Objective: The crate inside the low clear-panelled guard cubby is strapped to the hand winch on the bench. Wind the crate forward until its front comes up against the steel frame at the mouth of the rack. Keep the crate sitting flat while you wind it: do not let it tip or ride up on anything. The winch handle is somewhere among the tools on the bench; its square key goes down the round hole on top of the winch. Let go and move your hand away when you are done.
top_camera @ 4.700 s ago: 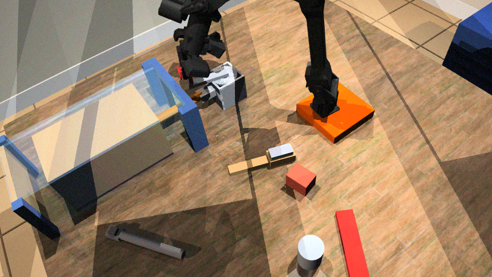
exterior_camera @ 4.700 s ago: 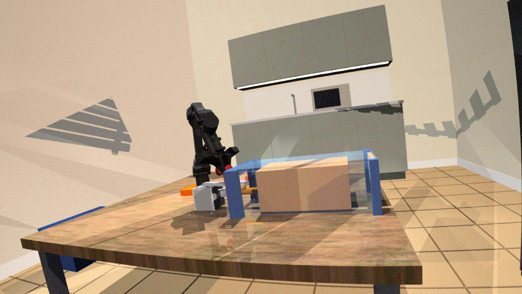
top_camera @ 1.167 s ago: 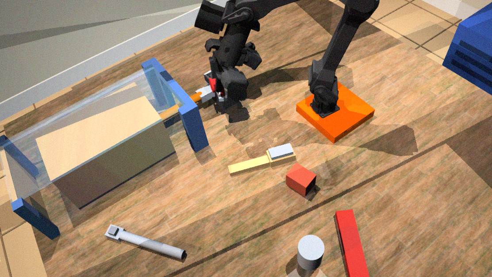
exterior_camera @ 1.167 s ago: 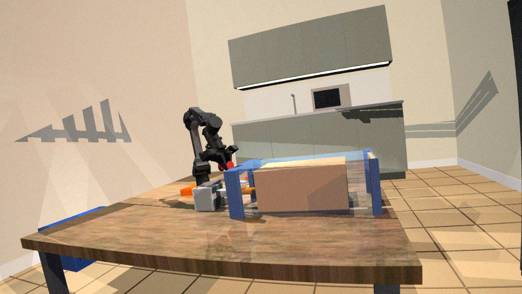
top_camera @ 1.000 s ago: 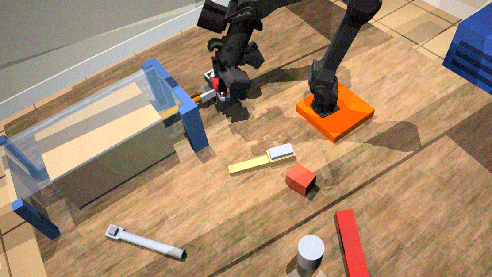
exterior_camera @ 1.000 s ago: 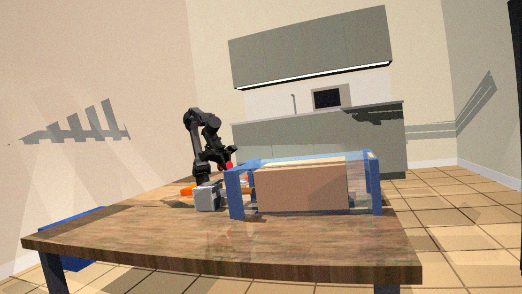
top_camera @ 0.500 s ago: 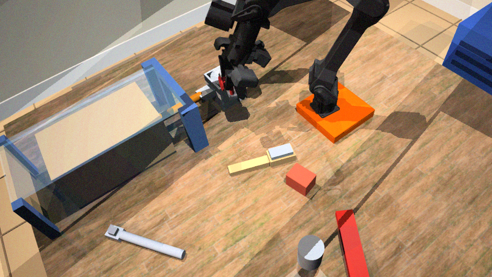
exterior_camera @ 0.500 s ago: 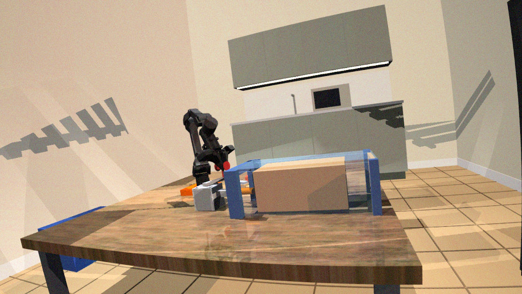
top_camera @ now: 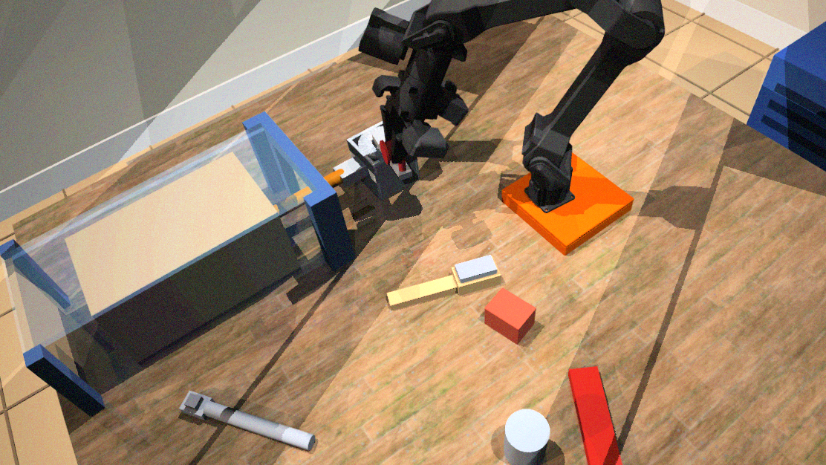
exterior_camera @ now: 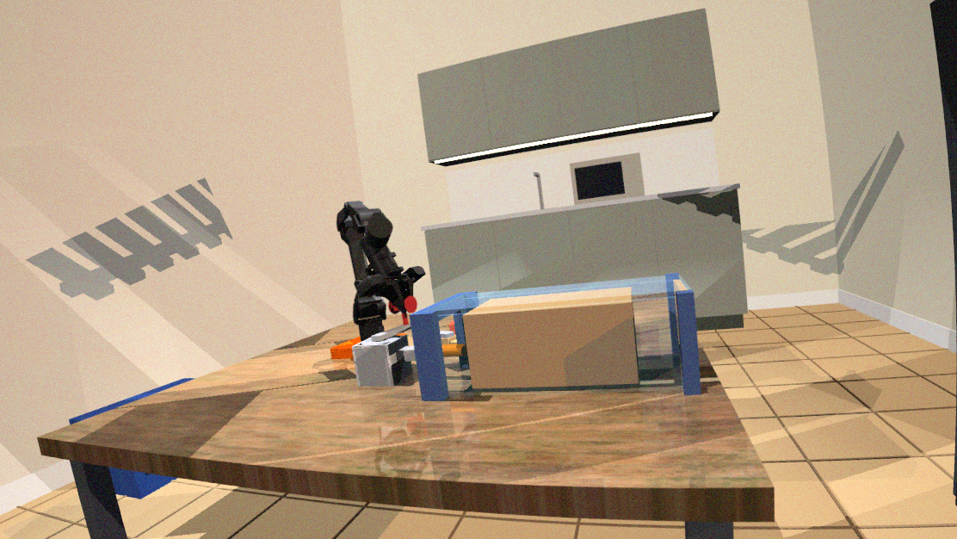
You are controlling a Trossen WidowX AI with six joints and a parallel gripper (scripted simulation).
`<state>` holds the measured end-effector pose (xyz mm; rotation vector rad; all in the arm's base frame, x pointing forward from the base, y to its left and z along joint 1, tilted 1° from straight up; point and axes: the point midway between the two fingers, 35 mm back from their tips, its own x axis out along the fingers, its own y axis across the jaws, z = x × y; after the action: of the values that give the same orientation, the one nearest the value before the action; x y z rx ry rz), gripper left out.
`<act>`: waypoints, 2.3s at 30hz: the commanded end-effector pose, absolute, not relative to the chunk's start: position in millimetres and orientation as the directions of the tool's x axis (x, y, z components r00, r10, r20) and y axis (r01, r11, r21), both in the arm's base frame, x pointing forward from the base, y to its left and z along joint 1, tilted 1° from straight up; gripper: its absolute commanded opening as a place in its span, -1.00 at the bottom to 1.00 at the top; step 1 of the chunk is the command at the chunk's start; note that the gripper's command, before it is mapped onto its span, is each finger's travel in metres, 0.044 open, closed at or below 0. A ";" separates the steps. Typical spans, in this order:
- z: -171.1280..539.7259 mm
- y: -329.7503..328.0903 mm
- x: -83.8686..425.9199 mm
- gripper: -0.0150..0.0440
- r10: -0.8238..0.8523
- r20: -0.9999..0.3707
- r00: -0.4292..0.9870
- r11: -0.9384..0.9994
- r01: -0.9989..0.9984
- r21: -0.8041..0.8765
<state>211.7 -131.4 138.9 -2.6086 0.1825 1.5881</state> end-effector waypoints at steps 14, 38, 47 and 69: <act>135.2 -134.2 183.6 -0.49 -0.065 -0.901 0.430 -0.987 -0.160 -0.004; 134.7 -144.1 158.5 -0.49 -0.066 -0.901 0.428 -0.987 -0.160 -0.003; 134.6 -149.3 150.2 -0.49 -0.067 -0.902 0.427 -0.987 -0.160 -0.003; 134.2 -165.7 131.7 -0.49 -0.068 -0.902 0.425 -0.987 -0.160 -0.001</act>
<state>143.5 -154.2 136.8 -2.6098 0.1443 1.5766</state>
